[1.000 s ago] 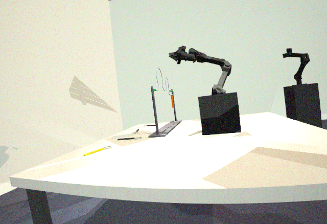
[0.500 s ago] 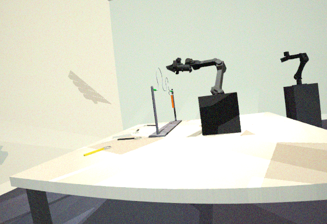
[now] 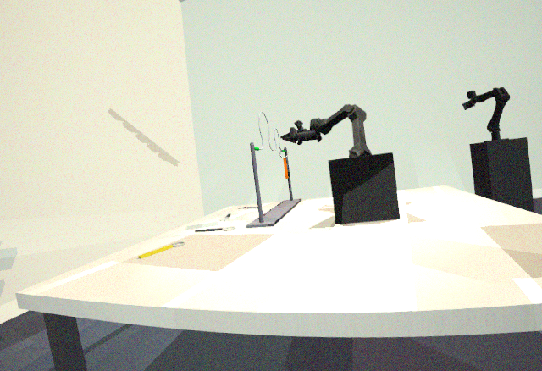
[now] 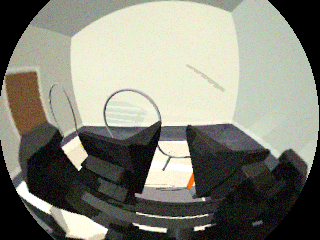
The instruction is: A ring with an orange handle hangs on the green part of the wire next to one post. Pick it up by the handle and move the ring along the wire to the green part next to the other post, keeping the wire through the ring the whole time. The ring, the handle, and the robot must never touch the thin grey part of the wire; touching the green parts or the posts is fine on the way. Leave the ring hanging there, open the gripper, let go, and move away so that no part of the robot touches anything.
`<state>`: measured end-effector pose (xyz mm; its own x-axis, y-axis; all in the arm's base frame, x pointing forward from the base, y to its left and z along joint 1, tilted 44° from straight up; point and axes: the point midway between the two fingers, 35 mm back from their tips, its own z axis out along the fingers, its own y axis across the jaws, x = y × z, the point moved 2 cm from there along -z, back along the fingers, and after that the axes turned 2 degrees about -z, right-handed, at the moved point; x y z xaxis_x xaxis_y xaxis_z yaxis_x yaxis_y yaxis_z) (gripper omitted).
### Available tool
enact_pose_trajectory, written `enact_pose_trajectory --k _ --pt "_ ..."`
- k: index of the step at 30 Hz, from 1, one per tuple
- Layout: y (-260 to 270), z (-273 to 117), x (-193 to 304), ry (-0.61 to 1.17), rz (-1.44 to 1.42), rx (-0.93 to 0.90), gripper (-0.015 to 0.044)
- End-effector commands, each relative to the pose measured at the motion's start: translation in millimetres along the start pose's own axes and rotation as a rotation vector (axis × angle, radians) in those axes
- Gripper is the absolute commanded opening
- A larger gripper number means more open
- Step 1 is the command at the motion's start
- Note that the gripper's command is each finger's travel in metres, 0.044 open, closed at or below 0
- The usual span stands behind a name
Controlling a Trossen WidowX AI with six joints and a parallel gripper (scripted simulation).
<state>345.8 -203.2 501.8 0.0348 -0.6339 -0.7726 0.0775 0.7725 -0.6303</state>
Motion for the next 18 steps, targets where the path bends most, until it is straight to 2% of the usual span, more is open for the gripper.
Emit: enact_pose_trajectory --k 1,10,18 --pt "-14.7 0.6 39.4 0.026 -0.023 -0.013 0.0160" --pt "-48.8 -15.3 125.9 0.043 -0.098 -0.040 0.0160" --pt "-86.6 -71.7 227.3 0.056 -0.151 -0.049 0.0160"
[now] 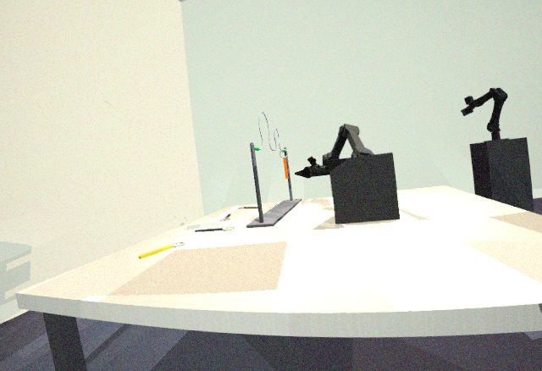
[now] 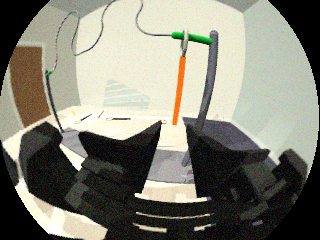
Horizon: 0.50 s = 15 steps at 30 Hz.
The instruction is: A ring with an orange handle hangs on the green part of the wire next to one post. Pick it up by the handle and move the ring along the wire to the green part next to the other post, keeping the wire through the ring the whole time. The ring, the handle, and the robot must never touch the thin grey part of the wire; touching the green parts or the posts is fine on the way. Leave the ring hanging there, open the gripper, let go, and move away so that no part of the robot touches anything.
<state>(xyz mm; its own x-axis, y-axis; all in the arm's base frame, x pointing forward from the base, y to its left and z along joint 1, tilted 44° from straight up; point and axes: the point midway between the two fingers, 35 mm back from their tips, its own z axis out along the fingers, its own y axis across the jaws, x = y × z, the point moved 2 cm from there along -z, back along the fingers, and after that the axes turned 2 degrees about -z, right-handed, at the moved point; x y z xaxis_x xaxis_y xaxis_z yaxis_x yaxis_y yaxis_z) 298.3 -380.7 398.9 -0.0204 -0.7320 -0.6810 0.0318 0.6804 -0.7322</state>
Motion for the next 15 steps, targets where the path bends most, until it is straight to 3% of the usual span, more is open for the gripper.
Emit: enact_pose_trajectory --k 1,11,15 --pt "-5.4 -28.8 49.2 0.010 -0.019 -0.003 0.0160" --pt "-6.2 -33.1 56.0 0.010 -0.022 -0.003 0.0160" --pt "-7.6 -4.4 28.2 0.007 -0.020 -0.002 0.0160"
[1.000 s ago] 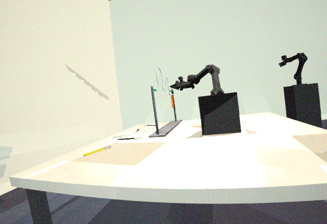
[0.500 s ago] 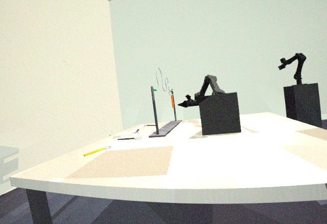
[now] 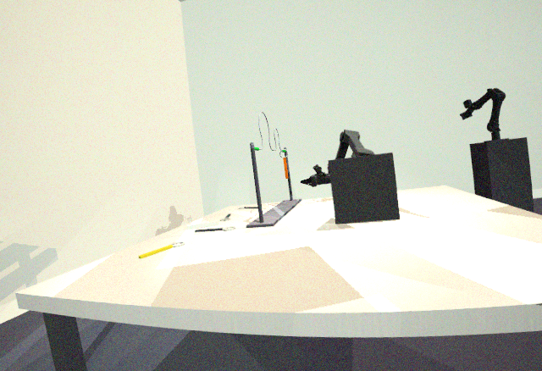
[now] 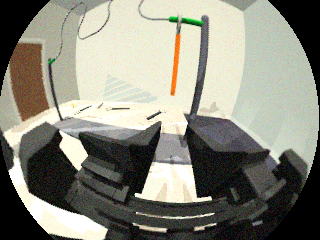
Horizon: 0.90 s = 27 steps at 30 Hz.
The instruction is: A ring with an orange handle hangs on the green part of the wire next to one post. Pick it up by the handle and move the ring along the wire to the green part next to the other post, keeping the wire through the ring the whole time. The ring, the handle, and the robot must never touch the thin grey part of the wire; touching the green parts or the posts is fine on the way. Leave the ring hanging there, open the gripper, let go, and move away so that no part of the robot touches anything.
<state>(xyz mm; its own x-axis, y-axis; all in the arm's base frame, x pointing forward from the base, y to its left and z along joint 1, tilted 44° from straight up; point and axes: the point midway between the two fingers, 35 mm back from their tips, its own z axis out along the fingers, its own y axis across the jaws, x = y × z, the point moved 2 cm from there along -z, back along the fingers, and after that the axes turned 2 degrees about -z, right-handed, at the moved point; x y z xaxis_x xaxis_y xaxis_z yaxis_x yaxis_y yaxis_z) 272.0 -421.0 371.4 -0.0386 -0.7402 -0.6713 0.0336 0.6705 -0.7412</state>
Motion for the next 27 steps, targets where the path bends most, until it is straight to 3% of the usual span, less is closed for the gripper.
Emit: enact_pose_trajectory --k 1,27 --pt "0.0 28.0 -29.4 -0.011 -0.007 -0.003 0.0160" --pt "-2.3 60.2 -41.7 -0.012 -0.007 0.000 0.0160"
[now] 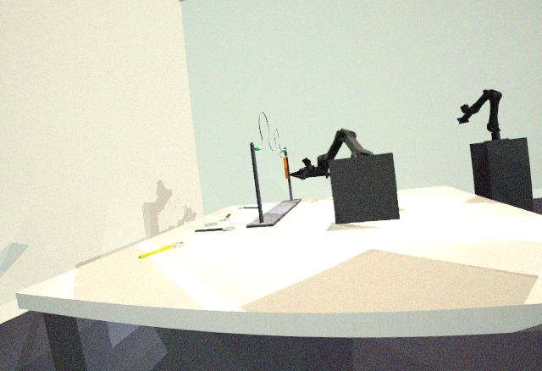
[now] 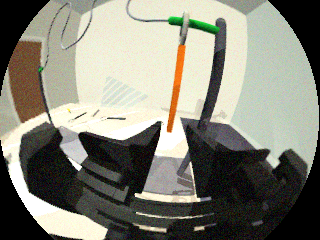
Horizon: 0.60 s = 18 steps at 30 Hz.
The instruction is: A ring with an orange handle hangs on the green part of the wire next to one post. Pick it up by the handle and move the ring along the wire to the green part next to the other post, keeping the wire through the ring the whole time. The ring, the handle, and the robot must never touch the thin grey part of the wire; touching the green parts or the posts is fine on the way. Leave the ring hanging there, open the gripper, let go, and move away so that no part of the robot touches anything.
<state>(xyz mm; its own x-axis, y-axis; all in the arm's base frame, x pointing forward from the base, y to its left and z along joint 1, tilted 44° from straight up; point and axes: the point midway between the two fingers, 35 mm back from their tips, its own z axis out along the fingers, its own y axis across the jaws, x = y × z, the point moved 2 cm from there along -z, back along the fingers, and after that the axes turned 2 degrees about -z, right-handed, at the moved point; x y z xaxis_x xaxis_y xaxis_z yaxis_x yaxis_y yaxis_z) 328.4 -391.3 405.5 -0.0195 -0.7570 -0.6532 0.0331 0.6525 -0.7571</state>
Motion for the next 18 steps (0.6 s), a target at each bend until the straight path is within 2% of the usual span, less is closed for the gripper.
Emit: enact_pose_trajectory --k 1,18 --pt "1.1 6.9 5.5 0.008 0.017 0.000 0.0160" --pt "0.8 34.2 5.6 0.006 0.018 0.001 0.0160"
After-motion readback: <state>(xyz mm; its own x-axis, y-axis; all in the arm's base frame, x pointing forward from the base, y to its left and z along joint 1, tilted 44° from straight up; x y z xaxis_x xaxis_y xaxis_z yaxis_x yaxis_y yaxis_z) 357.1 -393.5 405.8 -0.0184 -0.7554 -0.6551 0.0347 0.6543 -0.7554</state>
